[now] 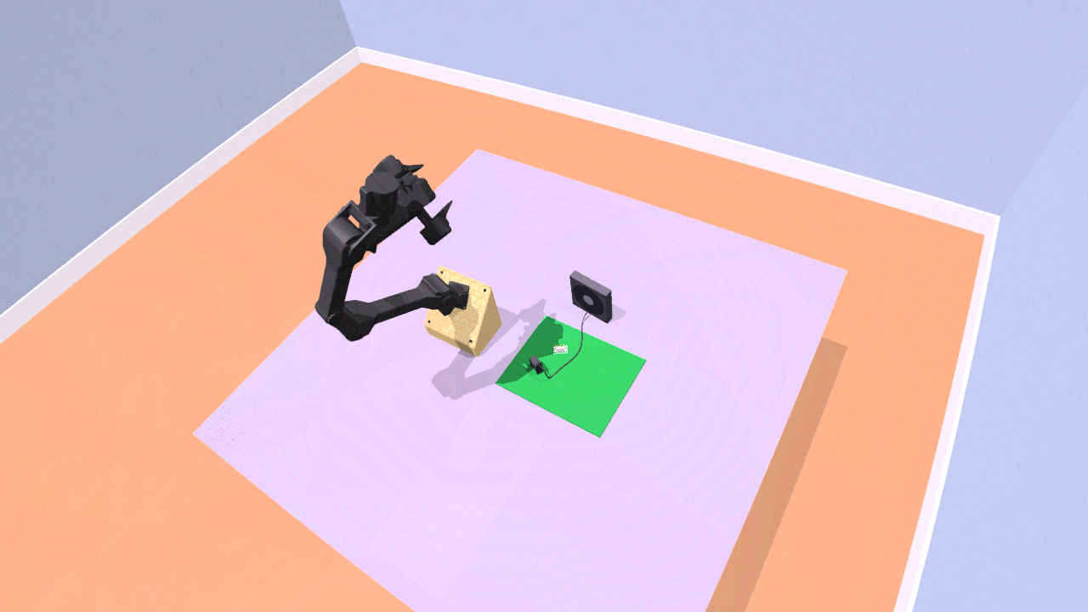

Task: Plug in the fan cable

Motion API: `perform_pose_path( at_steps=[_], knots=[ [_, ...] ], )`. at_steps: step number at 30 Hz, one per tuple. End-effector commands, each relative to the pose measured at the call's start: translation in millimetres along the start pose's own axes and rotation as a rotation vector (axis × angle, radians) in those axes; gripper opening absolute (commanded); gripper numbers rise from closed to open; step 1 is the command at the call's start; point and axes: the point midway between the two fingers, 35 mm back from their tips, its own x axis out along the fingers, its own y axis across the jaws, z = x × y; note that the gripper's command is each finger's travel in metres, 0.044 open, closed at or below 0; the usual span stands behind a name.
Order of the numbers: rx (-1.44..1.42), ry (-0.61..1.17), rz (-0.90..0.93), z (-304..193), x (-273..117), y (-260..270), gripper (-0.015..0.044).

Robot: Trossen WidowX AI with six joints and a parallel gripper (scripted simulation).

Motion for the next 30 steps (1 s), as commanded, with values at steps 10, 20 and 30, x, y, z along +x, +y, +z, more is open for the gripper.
perform_pose_path(
  at_steps=[10,20,30],
  knots=[
    [0.599,0.045,-0.657,16,68,-189,0.044],
    [0.994,0.139,-1.245,-58,64,-337,0.044],
    [1.055,0.174,-1.379,-89,60,-369,0.044]
  ],
)
